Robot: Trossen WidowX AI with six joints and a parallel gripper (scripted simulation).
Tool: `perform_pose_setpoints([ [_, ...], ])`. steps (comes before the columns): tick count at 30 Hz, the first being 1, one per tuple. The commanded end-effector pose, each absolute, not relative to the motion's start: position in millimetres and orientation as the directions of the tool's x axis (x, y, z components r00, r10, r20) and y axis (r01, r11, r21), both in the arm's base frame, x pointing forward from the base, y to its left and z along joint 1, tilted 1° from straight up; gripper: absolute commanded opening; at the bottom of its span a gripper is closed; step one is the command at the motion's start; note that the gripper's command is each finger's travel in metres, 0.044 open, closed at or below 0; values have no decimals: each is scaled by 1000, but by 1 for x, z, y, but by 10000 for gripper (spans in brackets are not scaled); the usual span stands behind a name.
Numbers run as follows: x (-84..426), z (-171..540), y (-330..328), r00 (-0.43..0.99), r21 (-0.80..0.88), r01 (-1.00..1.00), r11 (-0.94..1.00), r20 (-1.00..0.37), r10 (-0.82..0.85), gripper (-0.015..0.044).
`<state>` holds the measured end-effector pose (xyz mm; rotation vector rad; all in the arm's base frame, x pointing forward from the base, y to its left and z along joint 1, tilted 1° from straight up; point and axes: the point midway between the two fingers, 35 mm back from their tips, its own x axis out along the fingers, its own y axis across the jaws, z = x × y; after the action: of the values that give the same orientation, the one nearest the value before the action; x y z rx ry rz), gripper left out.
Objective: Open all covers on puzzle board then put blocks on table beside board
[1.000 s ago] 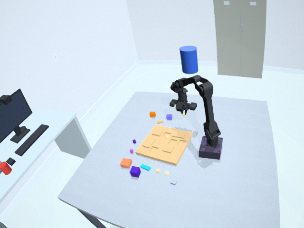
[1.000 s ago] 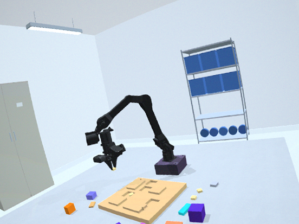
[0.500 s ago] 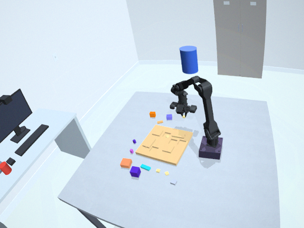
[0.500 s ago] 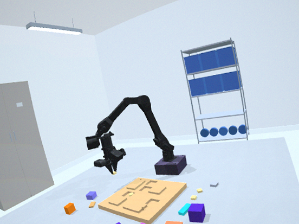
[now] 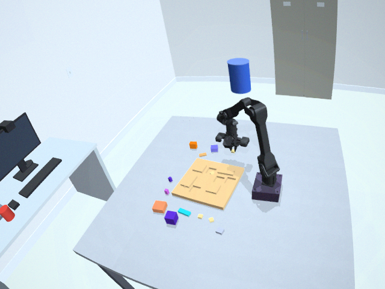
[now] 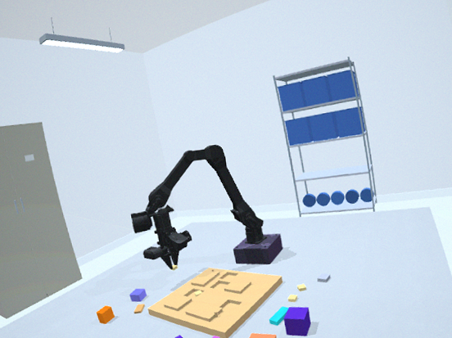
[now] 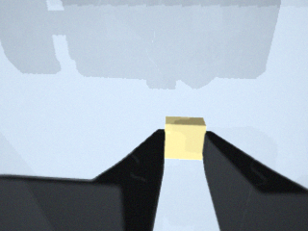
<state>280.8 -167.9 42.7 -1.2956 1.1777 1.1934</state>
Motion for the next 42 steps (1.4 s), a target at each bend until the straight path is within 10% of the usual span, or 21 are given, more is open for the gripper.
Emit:
perform_pose_setpoints([
  [1,280,33,-167,39,-37,-998,-55,-999,-28,80],
  [33,276,-11,-165,38,-37,-998,-55,-999,-27,80],
  [42,278,-8,-167,43,-41,-998,-51,-999,-34,316],
])
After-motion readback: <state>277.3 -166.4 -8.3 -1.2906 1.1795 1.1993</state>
